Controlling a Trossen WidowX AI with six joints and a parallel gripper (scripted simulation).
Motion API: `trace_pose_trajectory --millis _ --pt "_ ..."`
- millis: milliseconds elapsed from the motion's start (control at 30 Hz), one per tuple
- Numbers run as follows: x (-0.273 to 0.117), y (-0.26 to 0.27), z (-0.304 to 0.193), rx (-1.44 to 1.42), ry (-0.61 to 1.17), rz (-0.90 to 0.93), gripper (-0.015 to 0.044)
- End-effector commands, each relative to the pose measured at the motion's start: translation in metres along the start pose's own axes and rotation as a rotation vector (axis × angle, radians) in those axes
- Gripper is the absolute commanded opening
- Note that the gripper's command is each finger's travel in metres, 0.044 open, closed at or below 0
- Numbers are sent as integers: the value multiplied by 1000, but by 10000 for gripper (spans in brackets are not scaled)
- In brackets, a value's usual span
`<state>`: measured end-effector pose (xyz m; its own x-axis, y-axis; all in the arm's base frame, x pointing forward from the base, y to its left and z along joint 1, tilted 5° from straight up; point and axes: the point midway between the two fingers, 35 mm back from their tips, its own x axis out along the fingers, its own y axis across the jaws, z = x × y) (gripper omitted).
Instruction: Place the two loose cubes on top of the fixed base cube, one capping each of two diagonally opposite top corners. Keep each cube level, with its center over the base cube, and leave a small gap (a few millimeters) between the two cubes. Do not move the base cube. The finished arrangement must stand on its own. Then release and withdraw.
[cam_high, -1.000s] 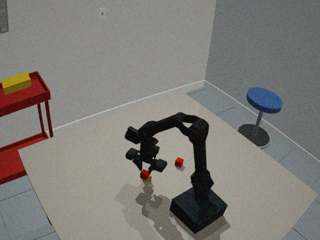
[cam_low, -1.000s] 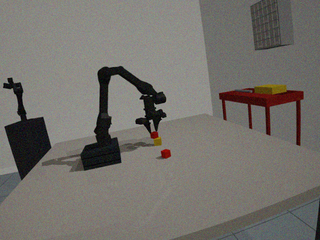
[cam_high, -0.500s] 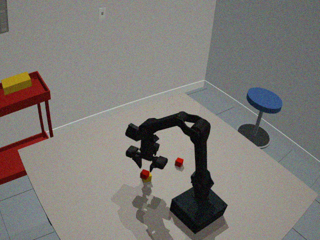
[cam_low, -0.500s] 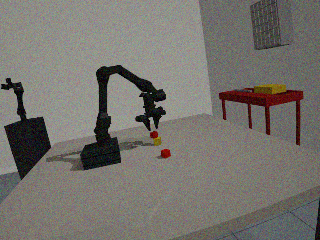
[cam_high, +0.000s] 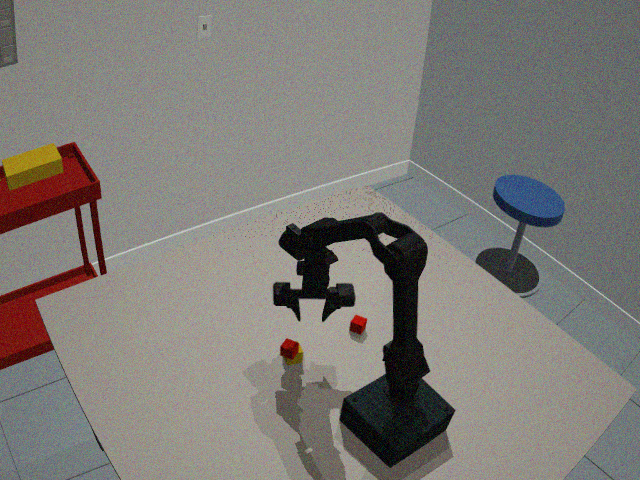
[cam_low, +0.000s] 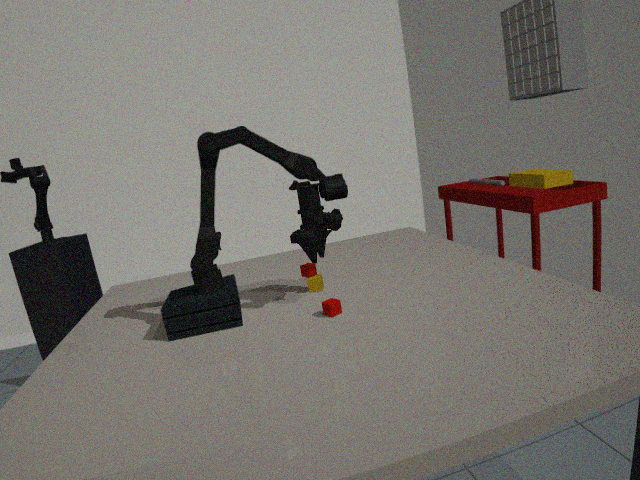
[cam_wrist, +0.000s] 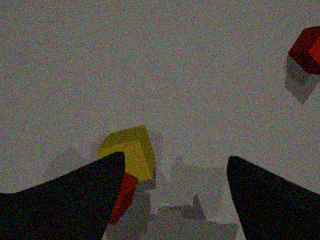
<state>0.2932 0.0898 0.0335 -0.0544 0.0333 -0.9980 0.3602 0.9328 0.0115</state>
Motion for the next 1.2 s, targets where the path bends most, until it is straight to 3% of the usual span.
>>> trace_pose_trajectory --millis 0,767,1033,1167 --pt "-5 -17 16 -145 -8 -2 265" --pt "-27 -134 71 -983 -5 -11 265" --pt "-25 -137 72 -1007 -5 -11 265" --pt "10 -137 74 -1007 -5 -11 265"
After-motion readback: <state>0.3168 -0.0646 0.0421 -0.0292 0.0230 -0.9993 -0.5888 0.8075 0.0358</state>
